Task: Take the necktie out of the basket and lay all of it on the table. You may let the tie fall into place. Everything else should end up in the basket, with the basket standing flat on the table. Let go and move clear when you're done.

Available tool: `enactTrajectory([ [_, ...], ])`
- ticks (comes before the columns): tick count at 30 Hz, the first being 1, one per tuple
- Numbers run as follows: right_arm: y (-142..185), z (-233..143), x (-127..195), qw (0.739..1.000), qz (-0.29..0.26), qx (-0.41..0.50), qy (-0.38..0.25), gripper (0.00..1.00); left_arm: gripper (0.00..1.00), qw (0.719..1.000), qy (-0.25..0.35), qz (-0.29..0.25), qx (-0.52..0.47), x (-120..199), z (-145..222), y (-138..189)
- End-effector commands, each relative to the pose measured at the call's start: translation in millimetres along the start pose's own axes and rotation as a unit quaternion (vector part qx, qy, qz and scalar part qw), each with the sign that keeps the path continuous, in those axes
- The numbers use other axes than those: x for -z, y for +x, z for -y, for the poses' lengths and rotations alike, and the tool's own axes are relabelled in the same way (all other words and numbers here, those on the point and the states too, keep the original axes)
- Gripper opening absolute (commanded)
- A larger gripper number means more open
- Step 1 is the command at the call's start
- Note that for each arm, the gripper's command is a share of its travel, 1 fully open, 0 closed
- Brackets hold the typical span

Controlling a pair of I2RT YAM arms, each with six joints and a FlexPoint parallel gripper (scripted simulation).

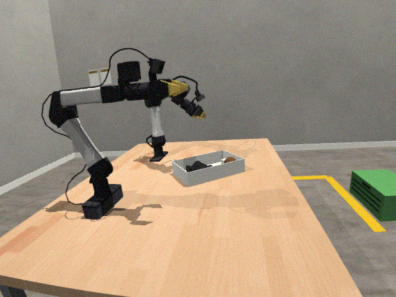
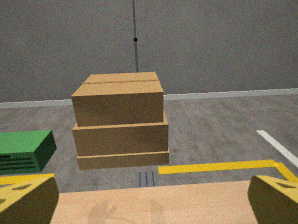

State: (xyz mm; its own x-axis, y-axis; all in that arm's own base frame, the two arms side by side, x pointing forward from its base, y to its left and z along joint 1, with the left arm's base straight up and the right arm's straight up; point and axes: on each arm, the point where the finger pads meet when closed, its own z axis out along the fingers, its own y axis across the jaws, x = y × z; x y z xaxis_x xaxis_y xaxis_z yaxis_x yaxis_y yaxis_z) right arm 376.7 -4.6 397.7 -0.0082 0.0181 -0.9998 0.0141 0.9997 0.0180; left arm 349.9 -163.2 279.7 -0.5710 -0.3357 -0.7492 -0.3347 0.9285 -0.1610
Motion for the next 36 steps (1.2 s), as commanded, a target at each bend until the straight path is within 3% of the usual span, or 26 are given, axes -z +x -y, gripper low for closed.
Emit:
enactTrajectory([
  [1,0,0,0,1.0,0.0,0.0,0.0,1.0,0.87,0.996,-0.045,-0.056,0.059,7,0,7],
  [14,0,0,0,1.0,0.0,0.0,0.0,1.0,0.84,0.963,-0.111,-0.204,0.135,-1,49,70],
  [36,0,0,0,1.0,0.0,0.0,0.0,1.0,0.79,0.898,-0.175,-0.347,0.209,-10,99,134],
])
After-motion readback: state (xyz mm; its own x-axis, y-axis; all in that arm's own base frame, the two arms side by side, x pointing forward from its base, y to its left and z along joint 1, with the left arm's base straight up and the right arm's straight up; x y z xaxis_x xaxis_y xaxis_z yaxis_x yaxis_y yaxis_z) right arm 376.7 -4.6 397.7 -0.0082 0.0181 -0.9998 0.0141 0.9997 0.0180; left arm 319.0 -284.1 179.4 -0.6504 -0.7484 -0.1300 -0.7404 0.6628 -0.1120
